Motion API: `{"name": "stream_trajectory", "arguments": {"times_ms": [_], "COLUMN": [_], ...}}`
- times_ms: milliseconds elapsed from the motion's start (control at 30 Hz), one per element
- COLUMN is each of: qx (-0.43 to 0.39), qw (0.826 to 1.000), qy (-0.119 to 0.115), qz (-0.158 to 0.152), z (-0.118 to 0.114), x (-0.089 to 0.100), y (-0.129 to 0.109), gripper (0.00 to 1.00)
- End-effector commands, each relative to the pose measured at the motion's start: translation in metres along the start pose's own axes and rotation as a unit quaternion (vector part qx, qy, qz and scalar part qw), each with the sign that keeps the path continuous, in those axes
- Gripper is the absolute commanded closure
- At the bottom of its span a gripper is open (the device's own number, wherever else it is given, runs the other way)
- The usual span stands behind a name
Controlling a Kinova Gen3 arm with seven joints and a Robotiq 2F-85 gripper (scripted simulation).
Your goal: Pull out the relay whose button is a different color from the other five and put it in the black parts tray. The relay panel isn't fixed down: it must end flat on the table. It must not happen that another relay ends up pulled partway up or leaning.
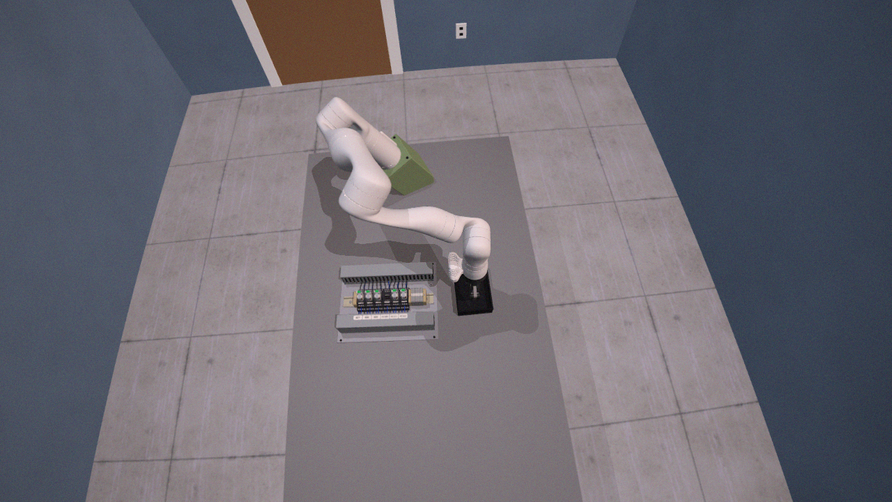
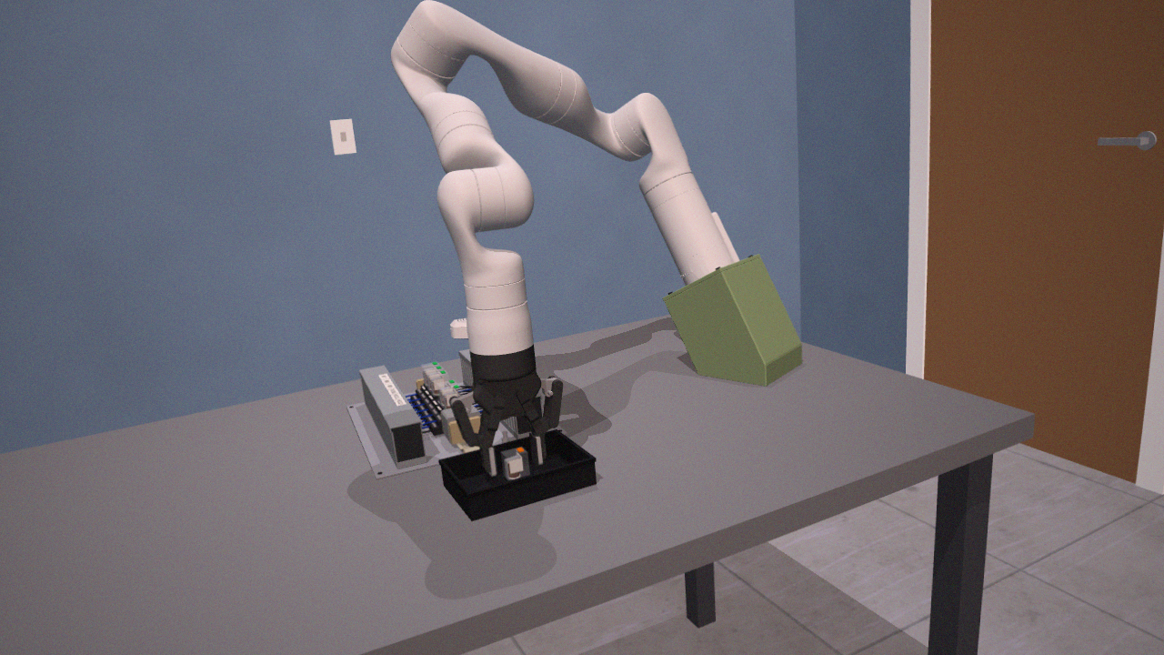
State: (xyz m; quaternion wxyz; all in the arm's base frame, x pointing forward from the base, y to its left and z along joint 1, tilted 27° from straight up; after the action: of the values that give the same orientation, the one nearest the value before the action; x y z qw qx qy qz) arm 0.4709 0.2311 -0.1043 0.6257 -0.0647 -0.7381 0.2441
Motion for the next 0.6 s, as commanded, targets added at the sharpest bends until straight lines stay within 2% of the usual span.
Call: {"name": "stream_trajectory", "arguments": {"times_ms": [0, 567], "qx": [0.001, 0.001], "qw": [1.000, 1.000], "qy": [0.002, 0.002], "qz": [0.001, 0.001], "z": [0.0016, 0.0016], "x": [0.0041, 0.0109], "y": [-0.0008, -0.0008], "gripper": [0.39, 0.39]}}
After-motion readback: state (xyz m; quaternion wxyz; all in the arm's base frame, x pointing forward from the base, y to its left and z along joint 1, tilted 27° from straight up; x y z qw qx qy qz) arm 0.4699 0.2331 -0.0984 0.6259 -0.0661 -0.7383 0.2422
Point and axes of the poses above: the point where the finger pads meet when closed, its own x axis back along the fingers, its own z axis across the jaws, y = z × x, the point moved 2 cm from there along x, back along the fingers, and after that the axes turned 14 degrees about x, right-handed, at the moved point
